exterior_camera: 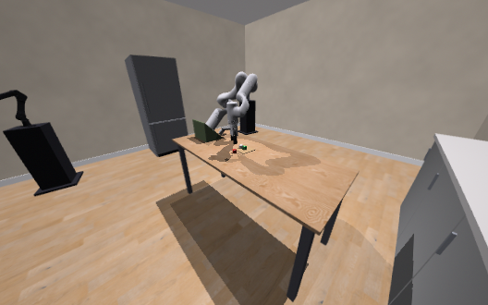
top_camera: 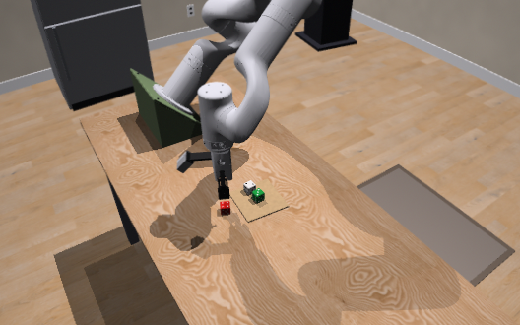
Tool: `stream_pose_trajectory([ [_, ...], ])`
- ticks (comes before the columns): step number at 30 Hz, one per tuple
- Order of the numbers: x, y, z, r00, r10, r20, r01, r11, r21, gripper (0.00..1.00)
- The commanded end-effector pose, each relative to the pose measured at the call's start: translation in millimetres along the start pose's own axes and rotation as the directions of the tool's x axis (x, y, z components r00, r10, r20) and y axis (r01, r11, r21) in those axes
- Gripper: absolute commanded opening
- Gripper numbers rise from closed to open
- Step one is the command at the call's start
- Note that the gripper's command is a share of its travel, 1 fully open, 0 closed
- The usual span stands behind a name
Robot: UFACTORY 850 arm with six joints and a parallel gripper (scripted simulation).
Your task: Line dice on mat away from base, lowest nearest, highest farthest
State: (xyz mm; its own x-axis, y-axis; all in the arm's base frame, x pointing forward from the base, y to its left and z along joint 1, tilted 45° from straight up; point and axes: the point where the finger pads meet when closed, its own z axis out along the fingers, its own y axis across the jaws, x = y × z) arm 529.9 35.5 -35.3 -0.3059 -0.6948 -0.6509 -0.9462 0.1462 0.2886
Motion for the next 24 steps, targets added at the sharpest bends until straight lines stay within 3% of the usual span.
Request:
stream_pose_trajectory([
  [1, 0.4, -1.0, -0.9, 1.0, 0.015, -0.001, -0.015, 1.0, -0.001, 1.0],
  [3, 0.4, -1.0, -0.9, 1.0, 0.015, -0.001, -0.015, 1.0, -0.001, 1.0],
  [4, 0.4, -1.0, -0.9, 1.0, 0.015, -0.001, -0.015, 1.0, -0.001, 0.47],
  [24, 0.4, -1.0, -0.9, 1.0, 0.015, -0.001, -0.015, 1.0, -0.001, 0.47],
])
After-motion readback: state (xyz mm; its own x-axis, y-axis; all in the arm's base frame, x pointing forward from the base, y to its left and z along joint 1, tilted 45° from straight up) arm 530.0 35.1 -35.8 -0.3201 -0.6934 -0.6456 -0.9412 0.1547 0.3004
